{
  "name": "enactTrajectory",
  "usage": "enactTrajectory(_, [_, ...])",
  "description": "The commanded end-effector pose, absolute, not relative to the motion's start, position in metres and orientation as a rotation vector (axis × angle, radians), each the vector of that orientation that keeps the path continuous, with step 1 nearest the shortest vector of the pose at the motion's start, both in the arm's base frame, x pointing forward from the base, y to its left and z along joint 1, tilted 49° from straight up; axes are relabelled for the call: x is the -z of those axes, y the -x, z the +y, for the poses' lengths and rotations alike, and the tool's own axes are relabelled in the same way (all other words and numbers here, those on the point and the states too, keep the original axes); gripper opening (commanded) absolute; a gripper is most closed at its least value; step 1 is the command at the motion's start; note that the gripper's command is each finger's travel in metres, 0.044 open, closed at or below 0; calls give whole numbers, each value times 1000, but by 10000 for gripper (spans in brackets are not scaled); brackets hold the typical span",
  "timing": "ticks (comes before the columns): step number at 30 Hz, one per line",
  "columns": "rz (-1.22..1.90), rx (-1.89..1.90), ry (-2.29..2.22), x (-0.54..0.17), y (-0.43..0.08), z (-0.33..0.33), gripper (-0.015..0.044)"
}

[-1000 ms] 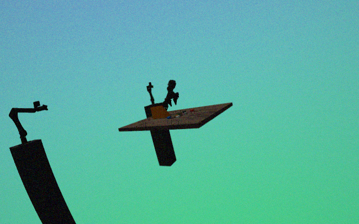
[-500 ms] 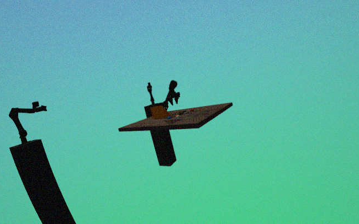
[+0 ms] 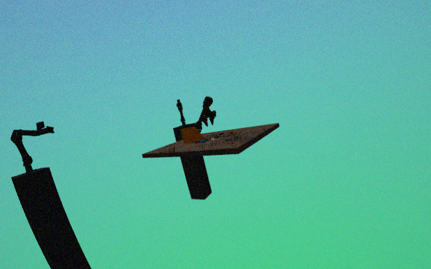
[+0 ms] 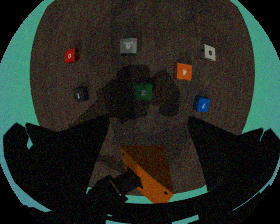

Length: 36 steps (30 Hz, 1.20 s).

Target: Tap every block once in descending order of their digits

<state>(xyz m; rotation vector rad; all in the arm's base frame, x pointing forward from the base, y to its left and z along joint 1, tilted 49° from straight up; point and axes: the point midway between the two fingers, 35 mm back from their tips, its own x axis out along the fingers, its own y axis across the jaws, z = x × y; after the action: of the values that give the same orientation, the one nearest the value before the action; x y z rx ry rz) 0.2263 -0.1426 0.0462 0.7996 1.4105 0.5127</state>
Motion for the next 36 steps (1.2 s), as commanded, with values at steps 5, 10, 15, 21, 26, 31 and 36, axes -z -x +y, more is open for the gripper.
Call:
enactTrajectory(5, [1401,-477,-825,-106,-249,-97,400])
enactTrajectory(10, [1389,-472,-859,-159,-252,-46,400])
enactTrajectory(15, [1389,-472,-862,-162,-252,-43,400])
enactTrajectory(21, [1389,-472,-862,-162,-252,-43,400])
enactTrajectory(26, [1389,-472,-862,-162,-252,-43,400])
enactTrajectory(31, [1389,-472,-862,-162,-252,-43,400])
enactTrajectory(36, [1386,-471,-857,-166,-267,-45,400])
